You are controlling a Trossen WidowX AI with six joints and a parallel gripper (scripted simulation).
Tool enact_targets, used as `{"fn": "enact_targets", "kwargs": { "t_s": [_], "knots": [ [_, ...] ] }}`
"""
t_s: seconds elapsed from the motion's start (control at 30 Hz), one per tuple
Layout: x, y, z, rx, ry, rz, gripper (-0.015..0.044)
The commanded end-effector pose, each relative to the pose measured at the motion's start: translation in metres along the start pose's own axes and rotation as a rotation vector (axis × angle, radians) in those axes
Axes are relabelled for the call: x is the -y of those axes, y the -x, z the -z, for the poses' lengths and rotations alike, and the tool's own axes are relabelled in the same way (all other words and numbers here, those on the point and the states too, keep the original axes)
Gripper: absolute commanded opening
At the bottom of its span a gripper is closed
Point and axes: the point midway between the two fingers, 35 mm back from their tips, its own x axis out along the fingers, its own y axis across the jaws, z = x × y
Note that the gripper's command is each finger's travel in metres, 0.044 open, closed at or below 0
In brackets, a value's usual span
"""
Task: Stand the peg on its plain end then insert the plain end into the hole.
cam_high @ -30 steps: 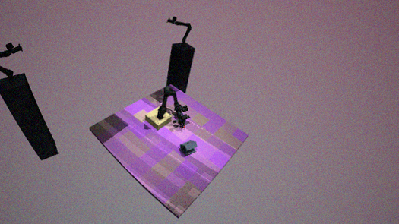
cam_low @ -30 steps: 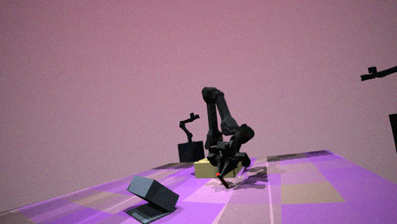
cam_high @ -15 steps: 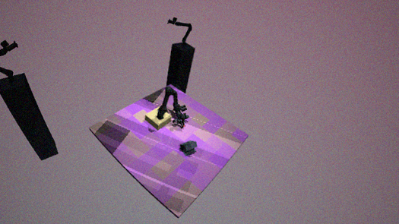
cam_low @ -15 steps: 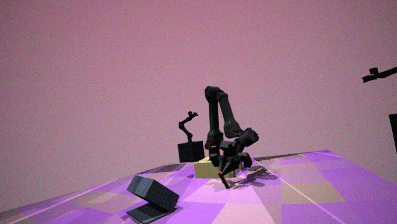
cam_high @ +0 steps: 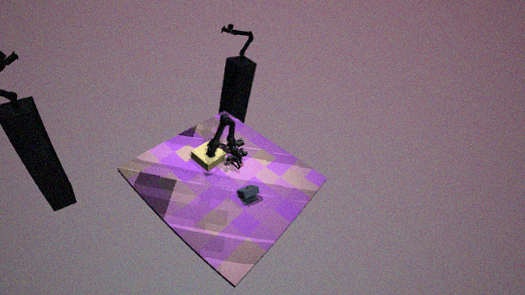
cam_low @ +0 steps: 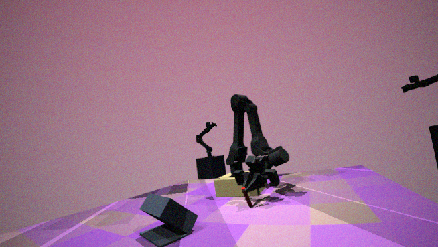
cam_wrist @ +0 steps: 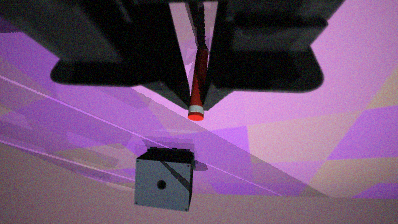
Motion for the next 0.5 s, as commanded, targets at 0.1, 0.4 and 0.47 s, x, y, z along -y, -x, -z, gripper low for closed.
{"fn": "enact_targets", "kwargs": {
  "t_s": [0.1, 0.4, 0.47],
  "knots": [
    [-0.0002, 0.0041, 0.0018, 0.061, -0.005, -0.001, 0.0049],
    [0.0000, 0.0091, 0.0053, 0.138, -0.004, -0.001, 0.0049],
    [0.0001, 0.0102, 0.0061, 0.155, -0.004, -0.001, 0.0049]
  ]
}}
